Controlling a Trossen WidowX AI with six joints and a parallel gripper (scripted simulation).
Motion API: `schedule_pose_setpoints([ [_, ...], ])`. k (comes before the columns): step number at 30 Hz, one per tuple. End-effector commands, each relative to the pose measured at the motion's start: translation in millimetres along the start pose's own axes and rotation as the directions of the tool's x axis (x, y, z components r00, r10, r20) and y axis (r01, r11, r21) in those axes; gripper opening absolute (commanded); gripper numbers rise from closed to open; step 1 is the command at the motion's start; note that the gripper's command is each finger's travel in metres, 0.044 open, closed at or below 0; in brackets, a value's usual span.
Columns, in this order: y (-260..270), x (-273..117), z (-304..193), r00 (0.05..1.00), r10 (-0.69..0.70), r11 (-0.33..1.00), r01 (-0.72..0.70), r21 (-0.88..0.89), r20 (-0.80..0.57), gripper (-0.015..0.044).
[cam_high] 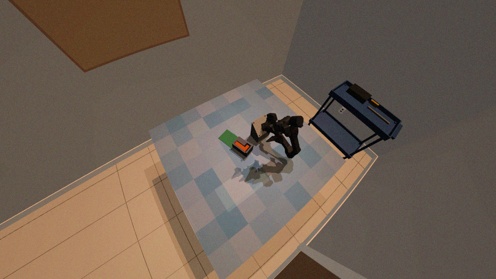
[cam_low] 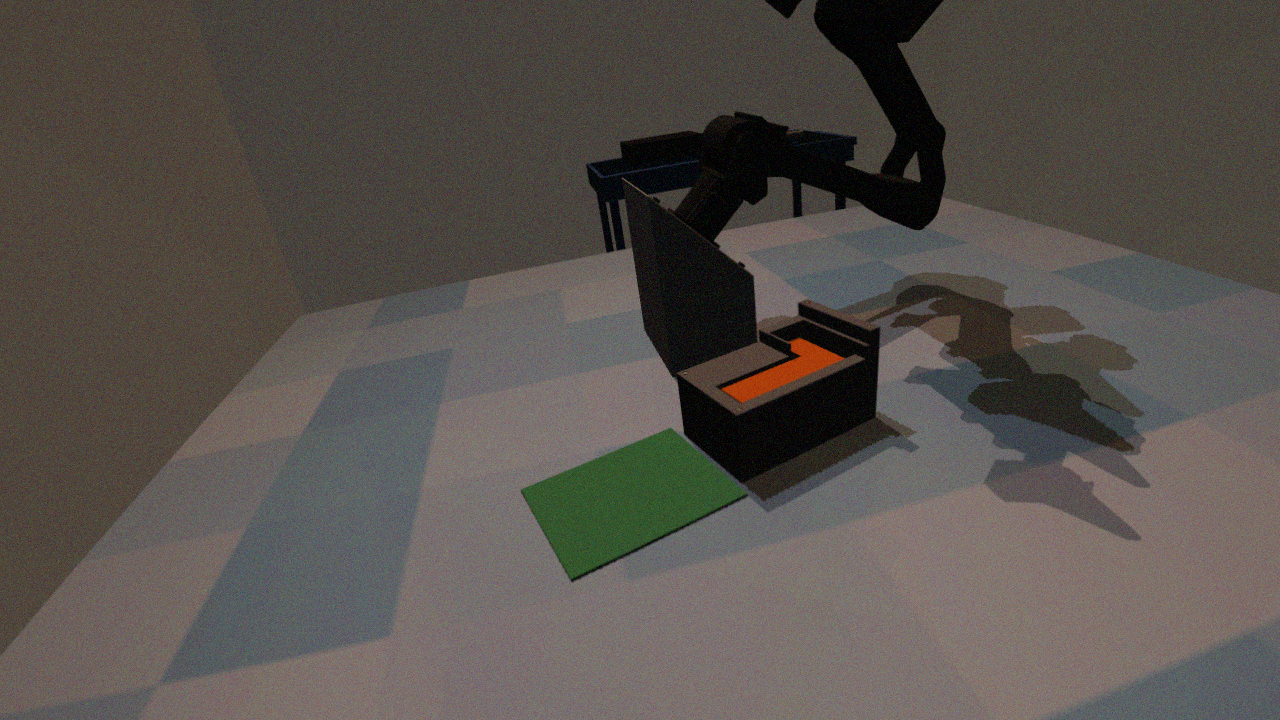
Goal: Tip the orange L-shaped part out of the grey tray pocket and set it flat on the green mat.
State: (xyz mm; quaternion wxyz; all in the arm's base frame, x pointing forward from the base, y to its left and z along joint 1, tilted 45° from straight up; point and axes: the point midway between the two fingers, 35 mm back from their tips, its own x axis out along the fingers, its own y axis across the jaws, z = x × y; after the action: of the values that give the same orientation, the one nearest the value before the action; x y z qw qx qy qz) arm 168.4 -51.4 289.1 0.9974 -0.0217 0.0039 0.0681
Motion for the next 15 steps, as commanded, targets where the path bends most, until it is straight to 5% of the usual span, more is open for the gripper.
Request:
schedule_pose_setpoints([
  [1,-1,1,0,1.000,0.002,1.000,-0.002,0.007,-0.002,0.0374],
  [8,-19,20,-17,0.996,0.044,0.987,-0.032,0.160,-0.074,0.0190],
  [15,-24,50,-53,0.961,0.153,0.947,-0.076,0.311,-0.230,0.0180],
])
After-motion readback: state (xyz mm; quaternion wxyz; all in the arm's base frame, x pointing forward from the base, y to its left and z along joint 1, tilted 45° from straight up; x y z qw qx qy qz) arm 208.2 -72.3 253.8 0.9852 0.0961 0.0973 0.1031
